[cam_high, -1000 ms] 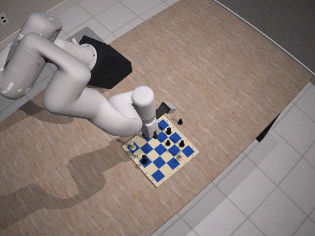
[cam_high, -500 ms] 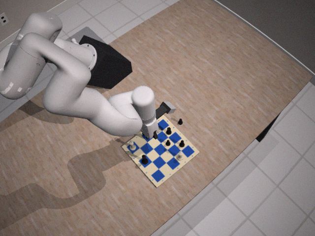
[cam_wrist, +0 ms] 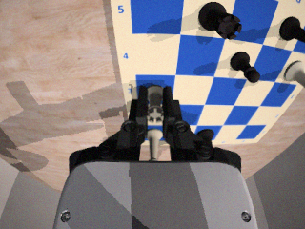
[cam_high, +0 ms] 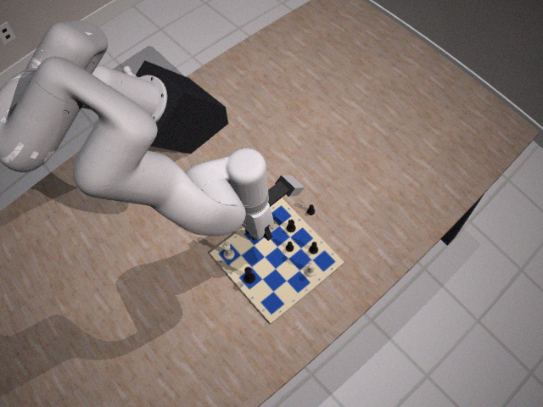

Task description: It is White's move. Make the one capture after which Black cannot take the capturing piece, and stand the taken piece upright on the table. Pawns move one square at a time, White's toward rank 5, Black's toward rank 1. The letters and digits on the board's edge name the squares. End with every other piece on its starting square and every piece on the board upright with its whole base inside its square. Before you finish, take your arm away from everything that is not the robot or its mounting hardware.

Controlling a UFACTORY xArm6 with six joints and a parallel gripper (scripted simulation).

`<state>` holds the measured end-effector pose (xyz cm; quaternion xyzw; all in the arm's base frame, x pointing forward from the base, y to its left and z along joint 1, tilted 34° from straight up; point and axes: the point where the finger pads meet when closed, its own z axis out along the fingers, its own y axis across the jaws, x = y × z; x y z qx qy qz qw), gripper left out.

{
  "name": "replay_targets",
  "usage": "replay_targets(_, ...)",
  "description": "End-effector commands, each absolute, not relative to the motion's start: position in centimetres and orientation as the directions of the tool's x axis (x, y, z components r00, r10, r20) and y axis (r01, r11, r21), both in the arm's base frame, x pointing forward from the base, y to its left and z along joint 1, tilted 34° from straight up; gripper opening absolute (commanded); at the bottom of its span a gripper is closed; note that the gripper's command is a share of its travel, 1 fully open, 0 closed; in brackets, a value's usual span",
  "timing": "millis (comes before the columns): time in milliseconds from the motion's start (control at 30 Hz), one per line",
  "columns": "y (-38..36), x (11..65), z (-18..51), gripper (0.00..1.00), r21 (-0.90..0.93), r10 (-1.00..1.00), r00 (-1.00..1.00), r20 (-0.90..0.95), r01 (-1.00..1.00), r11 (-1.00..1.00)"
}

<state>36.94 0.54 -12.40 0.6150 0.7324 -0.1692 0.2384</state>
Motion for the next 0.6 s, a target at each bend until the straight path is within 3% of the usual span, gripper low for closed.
replay_targets(0,0.55,37.06,-12.45,0.0,0.048,0.821,-0.13,-0.557,0.981,0.187)
replay_targets(567,0.43,37.09,-12.64,0.0,0.048,0.821,-0.13,-0.557,0.981,0.187)
